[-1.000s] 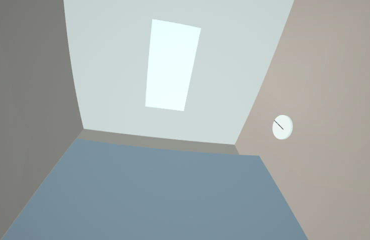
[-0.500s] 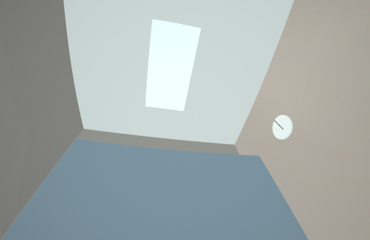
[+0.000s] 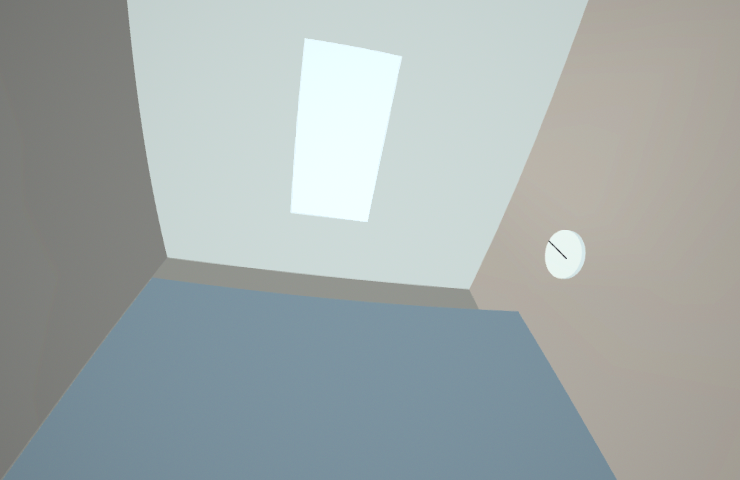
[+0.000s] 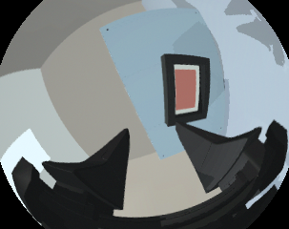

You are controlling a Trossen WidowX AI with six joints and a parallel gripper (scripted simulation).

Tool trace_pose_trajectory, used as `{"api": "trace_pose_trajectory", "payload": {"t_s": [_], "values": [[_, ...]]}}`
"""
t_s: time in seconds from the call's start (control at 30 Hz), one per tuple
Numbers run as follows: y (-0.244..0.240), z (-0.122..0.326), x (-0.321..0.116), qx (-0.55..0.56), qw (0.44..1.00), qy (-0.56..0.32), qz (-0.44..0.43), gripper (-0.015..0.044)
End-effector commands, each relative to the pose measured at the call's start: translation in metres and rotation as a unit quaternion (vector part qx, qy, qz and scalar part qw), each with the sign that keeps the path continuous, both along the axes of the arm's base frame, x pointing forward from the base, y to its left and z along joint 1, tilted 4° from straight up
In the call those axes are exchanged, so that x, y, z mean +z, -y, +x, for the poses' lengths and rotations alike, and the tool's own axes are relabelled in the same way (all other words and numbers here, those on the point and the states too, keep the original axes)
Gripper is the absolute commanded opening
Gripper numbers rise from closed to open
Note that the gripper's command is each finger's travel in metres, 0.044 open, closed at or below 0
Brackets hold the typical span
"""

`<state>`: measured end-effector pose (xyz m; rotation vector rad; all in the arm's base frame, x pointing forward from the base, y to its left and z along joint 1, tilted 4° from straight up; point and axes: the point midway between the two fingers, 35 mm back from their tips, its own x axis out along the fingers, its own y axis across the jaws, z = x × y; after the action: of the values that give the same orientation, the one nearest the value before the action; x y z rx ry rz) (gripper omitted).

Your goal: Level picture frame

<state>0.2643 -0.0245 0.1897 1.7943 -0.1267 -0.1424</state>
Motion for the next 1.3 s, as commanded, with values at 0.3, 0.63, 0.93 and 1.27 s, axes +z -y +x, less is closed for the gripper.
{"api": "trace_pose_trajectory", "payload": {"t_s": [0.3, 0.63, 0.93, 1.27], "values": [[0.002, 0.002, -0.001, -0.002, 1.000, -0.001, -0.003, 0.0260], [0.006, 0.026, -0.008, -0.002, 1.000, 0.000, -0.003, 0.0260], [0.013, 0.062, -0.035, -0.002, 1.000, 0.001, -0.003, 0.0260], [0.019, 0.079, -0.064, -0.002, 1.000, 0.001, -0.004, 0.0260]]}}
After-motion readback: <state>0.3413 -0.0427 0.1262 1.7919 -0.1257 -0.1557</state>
